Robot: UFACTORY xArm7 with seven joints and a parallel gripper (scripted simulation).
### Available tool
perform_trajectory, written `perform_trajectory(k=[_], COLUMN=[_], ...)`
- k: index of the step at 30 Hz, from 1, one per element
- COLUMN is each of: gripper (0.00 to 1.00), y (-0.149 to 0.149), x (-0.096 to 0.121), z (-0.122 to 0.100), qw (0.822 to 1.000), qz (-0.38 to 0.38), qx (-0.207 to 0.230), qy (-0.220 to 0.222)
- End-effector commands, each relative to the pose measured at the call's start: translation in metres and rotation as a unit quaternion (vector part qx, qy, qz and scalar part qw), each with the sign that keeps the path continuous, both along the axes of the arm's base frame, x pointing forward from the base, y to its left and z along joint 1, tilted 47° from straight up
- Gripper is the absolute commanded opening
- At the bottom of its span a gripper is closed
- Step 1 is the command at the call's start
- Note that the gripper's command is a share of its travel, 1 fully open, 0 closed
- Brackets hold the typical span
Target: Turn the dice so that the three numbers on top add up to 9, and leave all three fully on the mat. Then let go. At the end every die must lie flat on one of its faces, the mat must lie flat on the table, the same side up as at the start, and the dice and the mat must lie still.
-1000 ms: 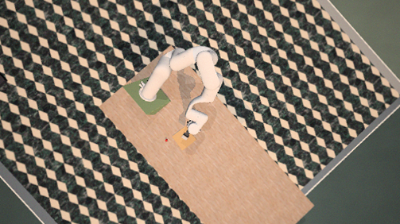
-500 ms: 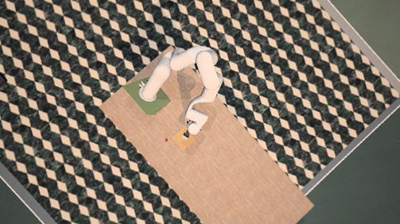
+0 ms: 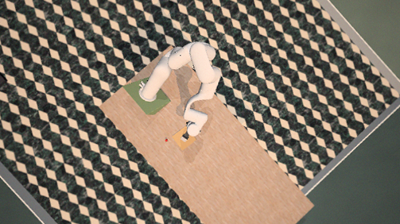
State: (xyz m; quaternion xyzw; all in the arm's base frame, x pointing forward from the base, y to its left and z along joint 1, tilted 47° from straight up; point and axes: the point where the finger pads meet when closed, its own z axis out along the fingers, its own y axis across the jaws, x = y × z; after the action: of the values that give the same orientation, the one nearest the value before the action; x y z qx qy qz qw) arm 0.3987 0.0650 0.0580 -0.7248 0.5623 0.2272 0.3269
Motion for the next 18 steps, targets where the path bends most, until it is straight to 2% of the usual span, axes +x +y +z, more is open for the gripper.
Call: perform_trajectory(k=[1, 14, 15, 17, 18], gripper=[0.11, 0.11, 0.11, 0.11, 0.11], y=[-0.02, -0.024, -0.03, -0.057, -0.057], x=[0.0, -0.001, -0.001, -0.006, -0.006], z=[0.021, 0.022, 0.017, -0.011, -0.011], qw=[1.0, 1.0, 1.0, 0.998, 0.998], qz=[0.0, -0.001, -0.009, -0.049, -0.049], qx=[-0.001, -0.001, 0.0, 0.002, 0.002], qy=[0.0, 0.001, 0.009, 0.051, 0.051])
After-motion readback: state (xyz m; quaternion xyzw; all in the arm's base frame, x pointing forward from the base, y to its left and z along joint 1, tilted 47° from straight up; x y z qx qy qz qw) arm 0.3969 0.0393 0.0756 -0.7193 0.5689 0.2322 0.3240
